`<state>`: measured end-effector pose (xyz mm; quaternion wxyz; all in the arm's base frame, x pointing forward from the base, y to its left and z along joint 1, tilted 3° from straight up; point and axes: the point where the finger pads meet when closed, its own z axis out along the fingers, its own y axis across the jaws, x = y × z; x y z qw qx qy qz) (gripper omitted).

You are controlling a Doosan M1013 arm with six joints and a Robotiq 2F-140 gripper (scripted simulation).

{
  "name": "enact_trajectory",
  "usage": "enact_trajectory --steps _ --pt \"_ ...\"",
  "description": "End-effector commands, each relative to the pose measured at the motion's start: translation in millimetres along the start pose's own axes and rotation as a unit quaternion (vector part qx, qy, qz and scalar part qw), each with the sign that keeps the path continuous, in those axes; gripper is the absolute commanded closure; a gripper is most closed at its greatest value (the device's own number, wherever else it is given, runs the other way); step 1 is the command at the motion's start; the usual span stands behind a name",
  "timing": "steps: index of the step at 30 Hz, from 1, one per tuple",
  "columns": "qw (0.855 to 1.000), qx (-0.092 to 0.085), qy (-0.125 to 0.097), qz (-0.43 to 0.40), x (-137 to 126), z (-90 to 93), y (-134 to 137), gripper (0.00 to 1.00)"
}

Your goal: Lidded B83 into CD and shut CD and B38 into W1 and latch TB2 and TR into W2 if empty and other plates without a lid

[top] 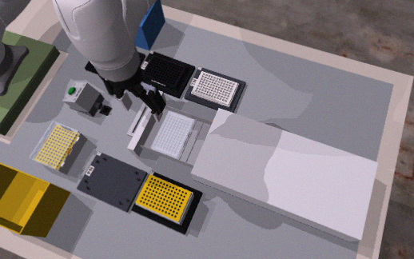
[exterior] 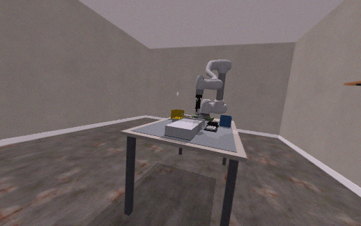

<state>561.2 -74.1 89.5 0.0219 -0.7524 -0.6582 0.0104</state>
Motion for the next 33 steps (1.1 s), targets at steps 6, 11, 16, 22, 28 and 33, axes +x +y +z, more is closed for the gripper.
enact_trajectory --steps 6,11,16,22,28,33 --pt "1.0 0.0 0.0 0.0 0 7.7 -34 1.0" --pt "1.0 0.0 0.0 0.0 0 10.3 -46 1.0" --pt "1.0 0.0 0.0 0.0 0 14.8 -66 1.0" --pt "1.0 0.0 0.0 0.0 0 20.1 -89 1.0" --pt "1.0 0.0 0.0 0.0 0 20.1 -89 1.0" --pt "1.0 0.0 0.0 0.0 0 20.1 -89 1.0"
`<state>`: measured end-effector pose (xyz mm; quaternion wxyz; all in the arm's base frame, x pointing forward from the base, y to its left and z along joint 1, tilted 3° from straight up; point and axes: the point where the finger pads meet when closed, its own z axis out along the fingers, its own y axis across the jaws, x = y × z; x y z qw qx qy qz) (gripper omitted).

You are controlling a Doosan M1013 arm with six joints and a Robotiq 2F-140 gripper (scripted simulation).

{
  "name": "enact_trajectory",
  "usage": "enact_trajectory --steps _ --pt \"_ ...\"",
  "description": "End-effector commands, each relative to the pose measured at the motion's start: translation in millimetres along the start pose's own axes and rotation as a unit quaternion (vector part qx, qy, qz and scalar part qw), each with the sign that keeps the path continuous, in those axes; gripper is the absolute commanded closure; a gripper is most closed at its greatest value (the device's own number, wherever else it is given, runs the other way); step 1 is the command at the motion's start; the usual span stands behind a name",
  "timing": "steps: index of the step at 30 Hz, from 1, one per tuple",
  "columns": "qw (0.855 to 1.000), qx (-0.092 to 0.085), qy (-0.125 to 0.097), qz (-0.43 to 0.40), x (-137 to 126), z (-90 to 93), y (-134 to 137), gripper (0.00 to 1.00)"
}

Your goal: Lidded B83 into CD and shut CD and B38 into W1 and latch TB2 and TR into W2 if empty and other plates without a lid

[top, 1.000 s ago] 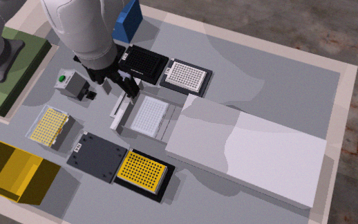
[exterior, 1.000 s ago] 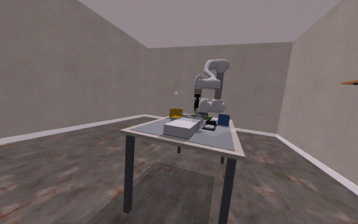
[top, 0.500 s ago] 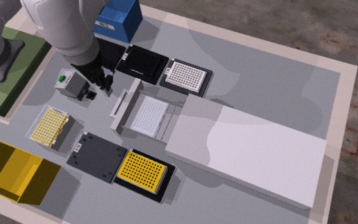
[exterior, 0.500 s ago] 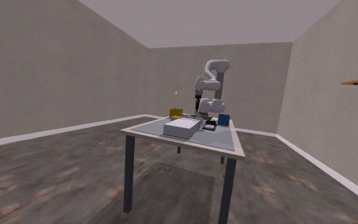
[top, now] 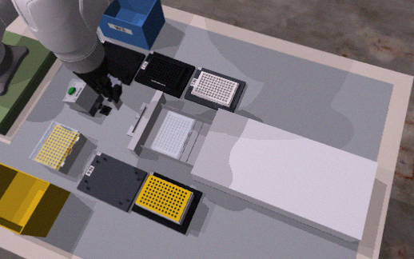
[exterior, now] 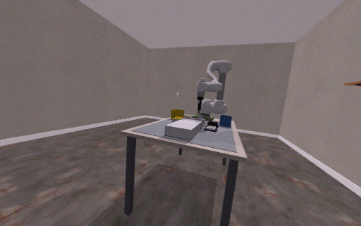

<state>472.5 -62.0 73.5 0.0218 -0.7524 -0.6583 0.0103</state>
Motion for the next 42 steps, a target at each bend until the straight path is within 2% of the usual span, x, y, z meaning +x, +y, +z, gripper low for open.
enact_trajectory --steps 1,38,42 --pt "1.0 0.0 0.0 0.0 0.0 -0.1 0.0 1.0" --pt "1.0 0.0 0.0 0.0 0.0 -0.1 0.0 1.0" --pt "1.0 0.0 0.0 0.0 0.0 5.3 0.0 1.0"
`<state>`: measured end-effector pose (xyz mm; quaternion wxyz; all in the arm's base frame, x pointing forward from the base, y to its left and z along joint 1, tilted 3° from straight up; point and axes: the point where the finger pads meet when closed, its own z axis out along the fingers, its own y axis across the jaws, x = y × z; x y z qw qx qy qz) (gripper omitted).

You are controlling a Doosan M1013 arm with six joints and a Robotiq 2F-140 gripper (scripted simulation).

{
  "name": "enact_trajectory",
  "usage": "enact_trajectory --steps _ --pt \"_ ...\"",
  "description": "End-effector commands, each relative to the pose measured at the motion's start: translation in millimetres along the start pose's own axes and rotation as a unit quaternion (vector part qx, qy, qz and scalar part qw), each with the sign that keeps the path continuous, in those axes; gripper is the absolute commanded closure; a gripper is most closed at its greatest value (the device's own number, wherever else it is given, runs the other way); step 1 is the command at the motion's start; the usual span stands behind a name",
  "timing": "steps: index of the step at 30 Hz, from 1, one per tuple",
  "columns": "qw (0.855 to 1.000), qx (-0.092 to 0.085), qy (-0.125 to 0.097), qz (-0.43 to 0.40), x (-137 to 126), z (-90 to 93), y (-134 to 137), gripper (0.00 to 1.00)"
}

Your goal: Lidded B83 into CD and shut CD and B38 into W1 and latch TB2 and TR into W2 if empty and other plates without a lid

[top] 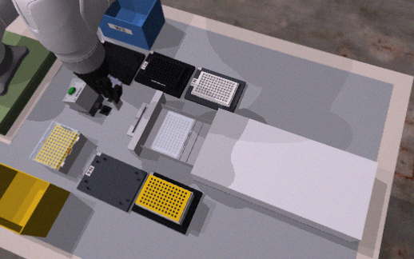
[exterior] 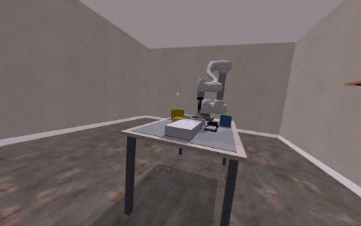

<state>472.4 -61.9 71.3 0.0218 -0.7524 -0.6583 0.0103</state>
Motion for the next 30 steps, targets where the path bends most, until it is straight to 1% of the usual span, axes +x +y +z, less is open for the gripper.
enact_trajectory --steps 1,4,30 --pt "1.0 0.0 0.0 0.0 0 4.4 0 1.0" --pt "1.0 0.0 0.0 0.0 0 5.7 0 1.0" --pt "1.0 0.0 0.0 0.0 0 37.7 0 1.0"
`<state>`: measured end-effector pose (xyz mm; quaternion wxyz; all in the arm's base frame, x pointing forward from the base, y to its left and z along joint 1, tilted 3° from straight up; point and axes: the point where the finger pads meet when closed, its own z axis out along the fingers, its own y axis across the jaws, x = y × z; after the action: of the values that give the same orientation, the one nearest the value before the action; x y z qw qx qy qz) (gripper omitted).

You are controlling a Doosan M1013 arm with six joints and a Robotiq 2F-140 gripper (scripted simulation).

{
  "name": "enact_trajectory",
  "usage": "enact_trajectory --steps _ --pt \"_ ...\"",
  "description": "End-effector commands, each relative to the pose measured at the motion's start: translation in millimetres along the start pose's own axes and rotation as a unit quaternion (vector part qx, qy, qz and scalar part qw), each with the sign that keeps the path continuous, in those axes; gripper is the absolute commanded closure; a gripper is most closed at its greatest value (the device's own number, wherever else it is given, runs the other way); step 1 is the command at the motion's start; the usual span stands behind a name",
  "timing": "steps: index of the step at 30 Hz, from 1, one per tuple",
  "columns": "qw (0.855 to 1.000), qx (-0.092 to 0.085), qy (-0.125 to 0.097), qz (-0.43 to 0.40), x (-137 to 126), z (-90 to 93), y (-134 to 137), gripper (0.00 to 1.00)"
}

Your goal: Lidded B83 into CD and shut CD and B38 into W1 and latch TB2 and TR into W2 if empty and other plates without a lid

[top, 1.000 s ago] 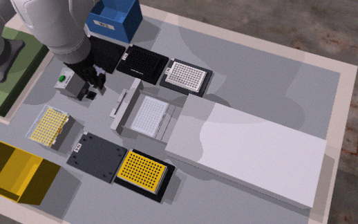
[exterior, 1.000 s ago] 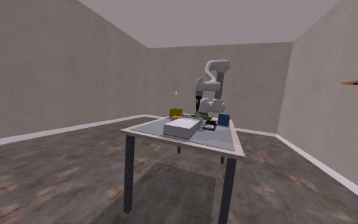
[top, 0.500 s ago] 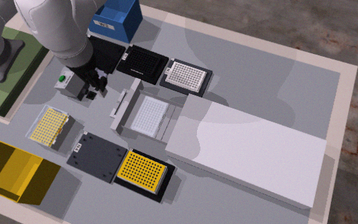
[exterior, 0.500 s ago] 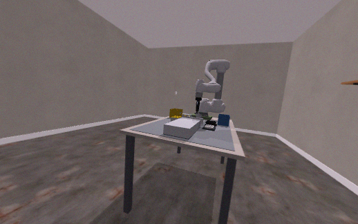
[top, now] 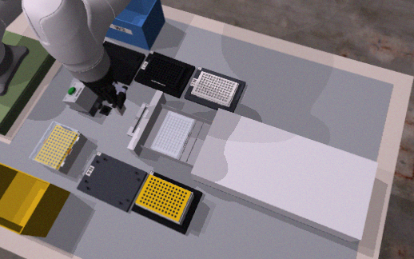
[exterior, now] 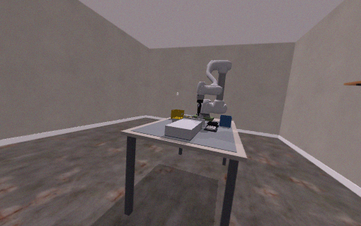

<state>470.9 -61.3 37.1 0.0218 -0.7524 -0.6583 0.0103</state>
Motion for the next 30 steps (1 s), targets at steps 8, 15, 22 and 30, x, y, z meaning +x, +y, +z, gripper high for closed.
enact_trajectory --steps 8,15,22,30 --pt "1.0 0.0 0.0 0.0 0 11.5 0 1.0" --pt "1.0 0.0 0.0 0.0 0 20.8 0 1.0" --pt "1.0 0.0 0.0 0.0 0 30.2 0 1.0" --pt "1.0 0.0 0.0 0.0 0 38.2 0 1.0"
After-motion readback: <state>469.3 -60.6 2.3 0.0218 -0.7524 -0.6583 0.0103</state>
